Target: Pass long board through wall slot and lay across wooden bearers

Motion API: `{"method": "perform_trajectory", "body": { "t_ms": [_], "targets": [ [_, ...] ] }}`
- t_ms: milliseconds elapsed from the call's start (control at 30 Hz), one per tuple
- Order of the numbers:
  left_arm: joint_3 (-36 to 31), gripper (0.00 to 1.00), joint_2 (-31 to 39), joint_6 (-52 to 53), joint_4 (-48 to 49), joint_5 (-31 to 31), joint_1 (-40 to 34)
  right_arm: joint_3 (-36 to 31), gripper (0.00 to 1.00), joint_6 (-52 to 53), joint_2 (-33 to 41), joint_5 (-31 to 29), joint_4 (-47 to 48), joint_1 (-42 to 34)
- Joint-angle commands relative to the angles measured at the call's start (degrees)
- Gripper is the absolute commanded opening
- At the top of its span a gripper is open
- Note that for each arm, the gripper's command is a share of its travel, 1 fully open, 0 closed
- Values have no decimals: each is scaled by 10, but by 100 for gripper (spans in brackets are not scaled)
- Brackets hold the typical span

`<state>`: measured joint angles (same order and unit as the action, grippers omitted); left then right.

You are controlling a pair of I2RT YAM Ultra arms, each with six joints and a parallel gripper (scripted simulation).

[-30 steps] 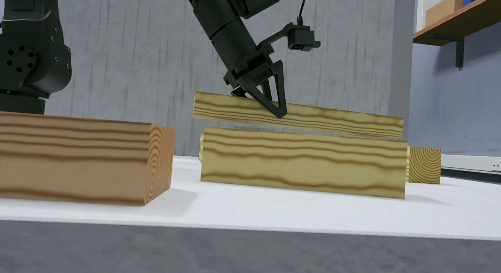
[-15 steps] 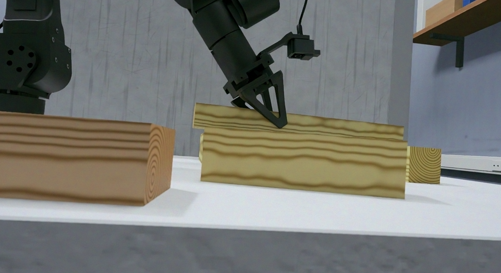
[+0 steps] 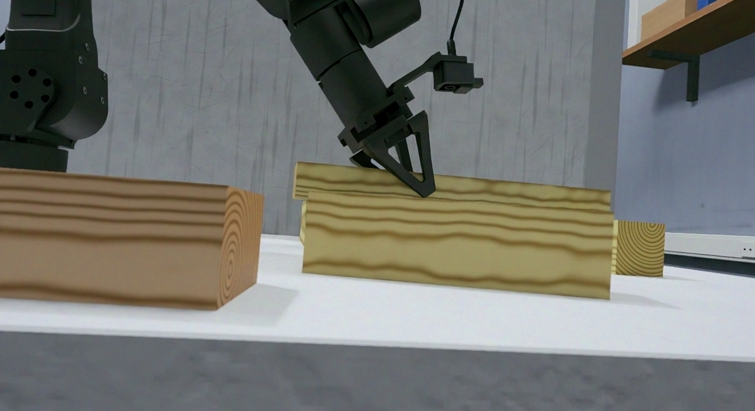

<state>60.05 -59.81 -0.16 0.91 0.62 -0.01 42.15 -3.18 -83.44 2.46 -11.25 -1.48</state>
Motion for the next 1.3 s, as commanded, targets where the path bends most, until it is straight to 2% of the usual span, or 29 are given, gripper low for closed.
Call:
{"method": "perform_trajectory", "body": {
  "t_ms": [0,1100,1133,1267],
  "targets": [
    [18,73,5,-4,-4,5,6,2,0,-3,-1,5,47,5],
    [18,73,5,-4,-4,5,6,2,0,-3,15,5,47,5],
    [18,73,5,-4,-4,5,6,18,72,-3,29,6,52,2],
    [18,73,5,-4,-4,5,6,18,72,-2,5,6,54,2]
  ]
}}
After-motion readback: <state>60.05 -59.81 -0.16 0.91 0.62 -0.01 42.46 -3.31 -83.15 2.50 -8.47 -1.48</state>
